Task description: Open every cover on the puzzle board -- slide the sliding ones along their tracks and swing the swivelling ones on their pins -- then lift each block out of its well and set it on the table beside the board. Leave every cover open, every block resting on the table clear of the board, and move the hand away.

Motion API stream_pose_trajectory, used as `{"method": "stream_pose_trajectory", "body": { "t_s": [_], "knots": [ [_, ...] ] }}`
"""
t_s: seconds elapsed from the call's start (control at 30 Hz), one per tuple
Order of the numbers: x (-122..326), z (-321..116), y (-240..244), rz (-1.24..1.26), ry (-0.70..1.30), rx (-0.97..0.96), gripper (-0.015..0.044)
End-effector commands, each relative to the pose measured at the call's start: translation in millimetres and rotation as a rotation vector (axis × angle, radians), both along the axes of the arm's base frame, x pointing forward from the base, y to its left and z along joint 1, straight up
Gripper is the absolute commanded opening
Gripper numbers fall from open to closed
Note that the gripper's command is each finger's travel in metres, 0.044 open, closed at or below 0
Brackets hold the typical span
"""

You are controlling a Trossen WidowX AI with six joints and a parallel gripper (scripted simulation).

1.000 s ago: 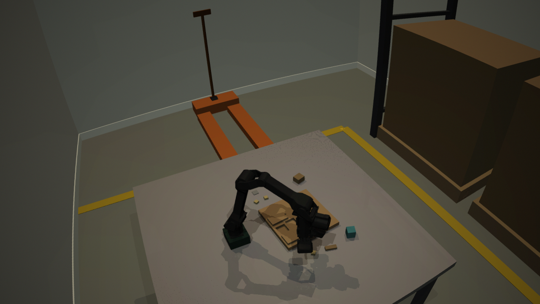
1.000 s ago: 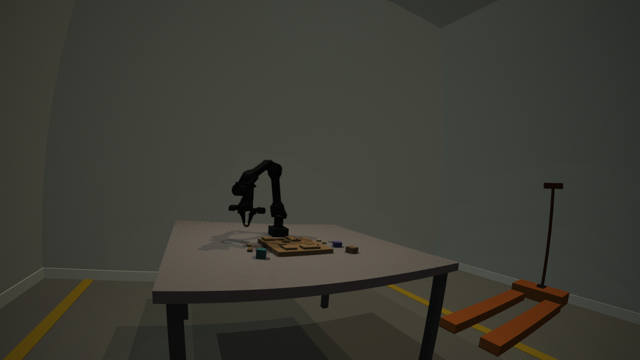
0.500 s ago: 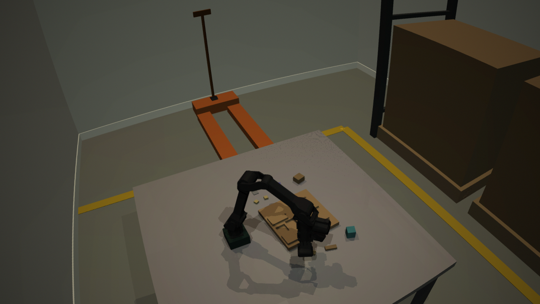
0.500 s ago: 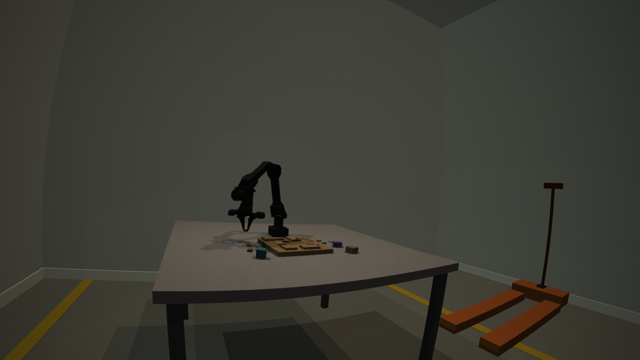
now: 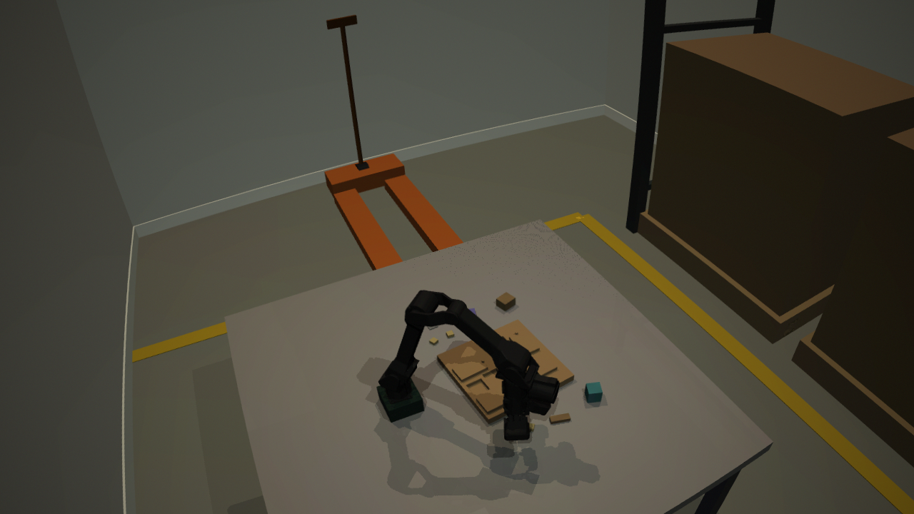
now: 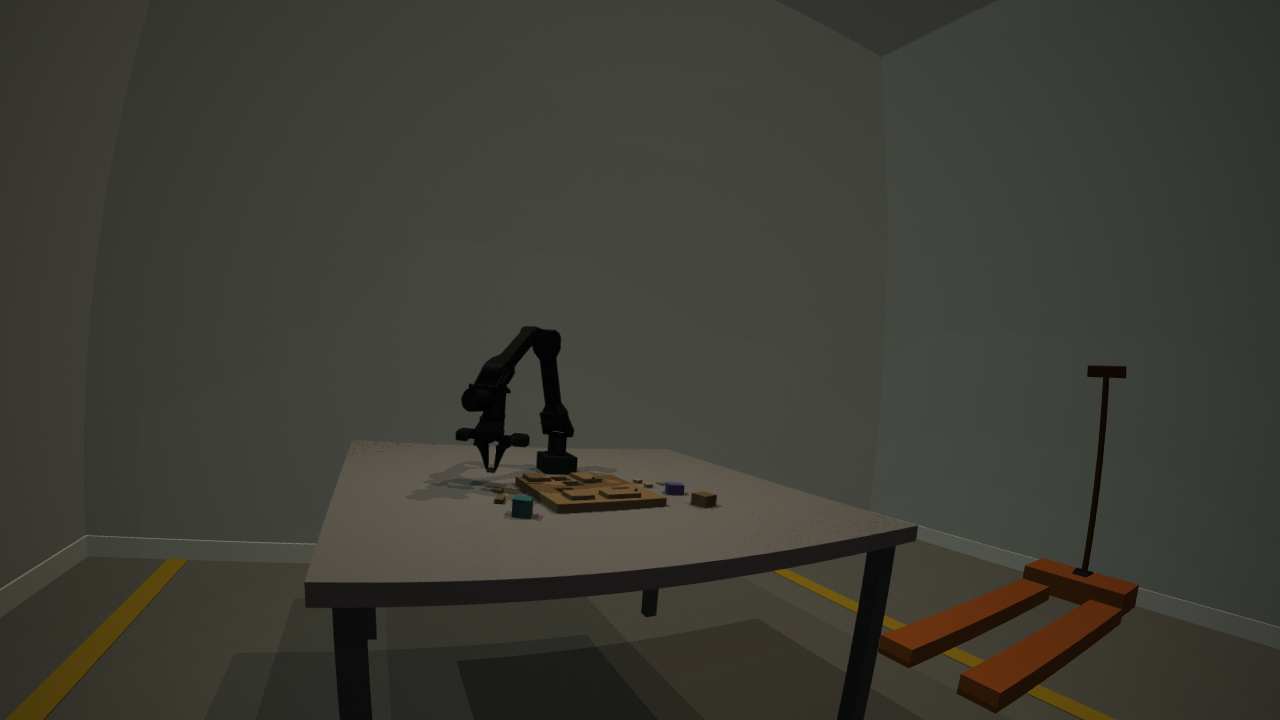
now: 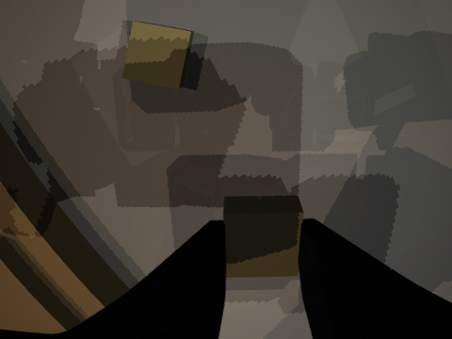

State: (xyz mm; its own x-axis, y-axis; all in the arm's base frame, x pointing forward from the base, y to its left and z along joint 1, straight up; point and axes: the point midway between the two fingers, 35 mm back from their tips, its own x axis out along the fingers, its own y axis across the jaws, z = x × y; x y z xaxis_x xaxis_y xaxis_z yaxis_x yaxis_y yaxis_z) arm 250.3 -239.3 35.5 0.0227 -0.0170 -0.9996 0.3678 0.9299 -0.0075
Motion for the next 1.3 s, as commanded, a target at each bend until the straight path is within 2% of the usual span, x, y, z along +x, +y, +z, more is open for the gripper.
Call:
{"method": "stream_pose_trajectory", "body": {
  "t_s": [0.0, 0.83, 1.27],
  "knots": [
    [-1.5, -8.5, 1.3, 0.006, 0.004, 0.003, 0.0080],
    [-4.2, -44.3, 4.0, 0.006, 0.004, 0.003, 0.0080],
    [-2.7, -40.4, 2.6, 0.000, 0.002, 0.002, 0.0421]
  ]
}}
